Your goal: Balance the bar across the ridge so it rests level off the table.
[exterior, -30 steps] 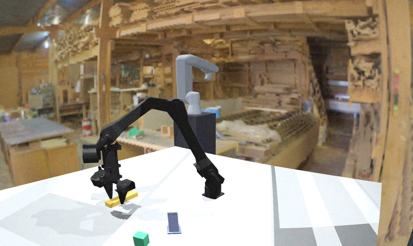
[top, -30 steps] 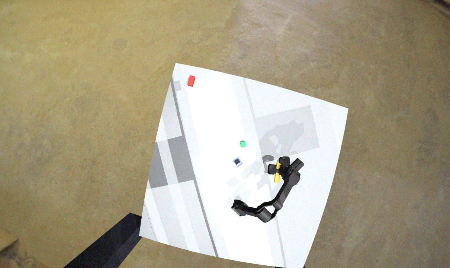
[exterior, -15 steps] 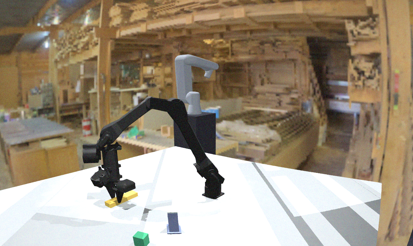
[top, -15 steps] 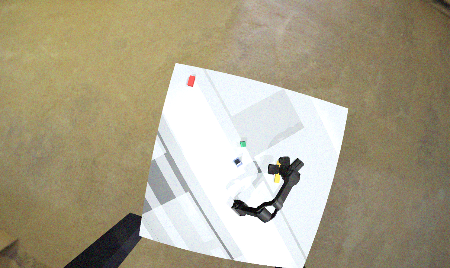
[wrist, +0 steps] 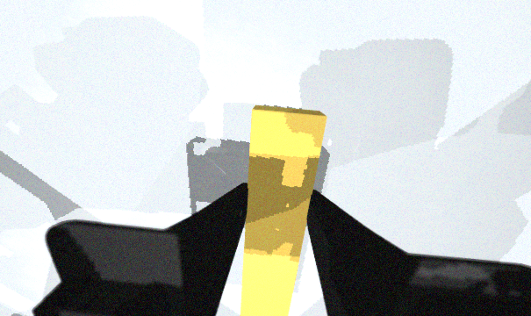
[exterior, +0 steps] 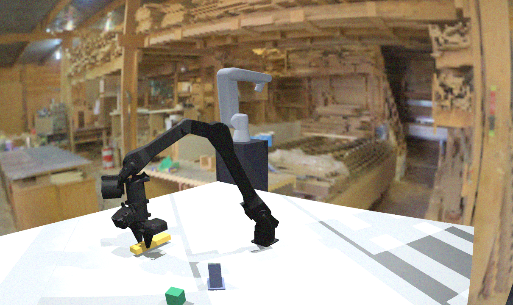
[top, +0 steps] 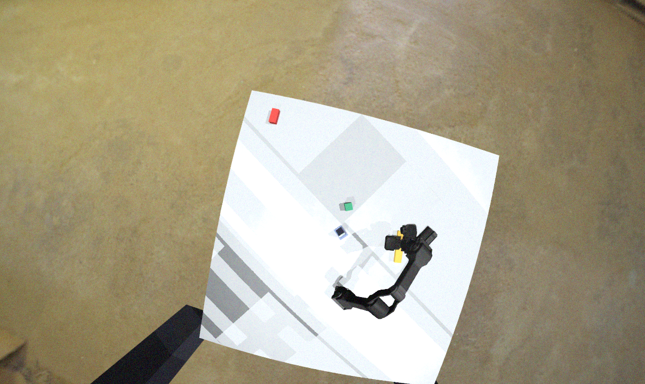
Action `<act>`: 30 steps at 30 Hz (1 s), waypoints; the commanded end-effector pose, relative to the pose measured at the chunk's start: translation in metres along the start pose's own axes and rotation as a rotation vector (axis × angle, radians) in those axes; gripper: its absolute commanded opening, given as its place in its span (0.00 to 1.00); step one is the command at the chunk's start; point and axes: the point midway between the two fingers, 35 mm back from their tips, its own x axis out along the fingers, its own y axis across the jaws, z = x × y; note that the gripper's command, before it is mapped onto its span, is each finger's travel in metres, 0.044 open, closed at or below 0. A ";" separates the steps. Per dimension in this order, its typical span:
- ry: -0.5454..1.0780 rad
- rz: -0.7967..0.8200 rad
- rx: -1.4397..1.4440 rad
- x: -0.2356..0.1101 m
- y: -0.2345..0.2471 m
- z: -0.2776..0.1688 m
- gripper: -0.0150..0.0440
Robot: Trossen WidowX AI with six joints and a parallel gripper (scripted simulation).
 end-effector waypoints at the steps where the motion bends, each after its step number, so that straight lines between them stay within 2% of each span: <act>1: -0.011 -0.009 0.001 -0.014 -0.003 0.003 0.25; 30: -0.011 -0.007 0.003 -0.089 -0.001 0.001 0.25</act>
